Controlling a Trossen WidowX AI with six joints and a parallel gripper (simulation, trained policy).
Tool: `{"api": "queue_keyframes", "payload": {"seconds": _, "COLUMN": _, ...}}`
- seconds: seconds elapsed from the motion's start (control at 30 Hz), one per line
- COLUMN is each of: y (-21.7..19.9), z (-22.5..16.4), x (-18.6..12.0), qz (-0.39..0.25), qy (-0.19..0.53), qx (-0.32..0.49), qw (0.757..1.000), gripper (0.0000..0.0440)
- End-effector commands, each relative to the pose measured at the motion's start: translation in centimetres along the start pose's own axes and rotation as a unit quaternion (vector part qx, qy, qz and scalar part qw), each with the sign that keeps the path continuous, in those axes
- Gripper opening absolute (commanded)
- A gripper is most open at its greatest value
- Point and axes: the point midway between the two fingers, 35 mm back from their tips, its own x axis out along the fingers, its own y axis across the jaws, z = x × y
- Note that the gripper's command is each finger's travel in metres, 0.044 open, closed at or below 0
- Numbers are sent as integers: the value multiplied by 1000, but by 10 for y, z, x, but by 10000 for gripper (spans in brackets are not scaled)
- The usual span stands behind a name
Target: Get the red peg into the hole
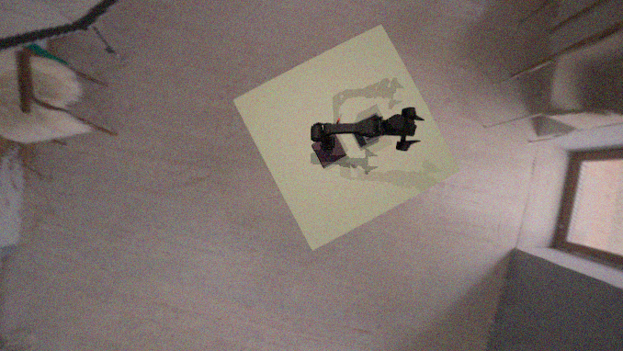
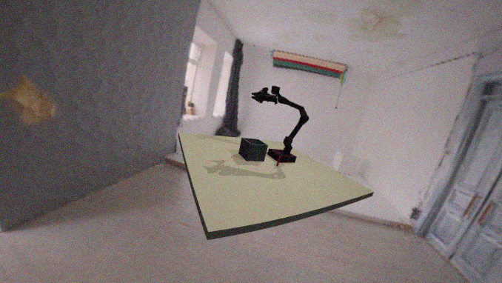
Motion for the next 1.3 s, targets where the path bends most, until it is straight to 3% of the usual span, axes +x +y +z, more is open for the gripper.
{"api": "queue_keyframes", "payload": {"seconds": 0.0, "y": 12, "z": -9, "x": -3, "qz": 12, "qy": 20, "qx": 34, "qw": 999, "gripper": 440}}
{"api": "queue_keyframes", "payload": {"seconds": 0.6, "y": 82, "z": -78, "x": -37, "qz": 69, "qy": 180, "qx": 205, "qw": 960, "gripper": 440}}
{"api": "queue_keyframes", "payload": {"seconds": 1.27, "y": 132, "z": -171, "x": -99, "qz": 47, "qy": 392, "qx": 308, "qw": 866, "gripper": 440}}
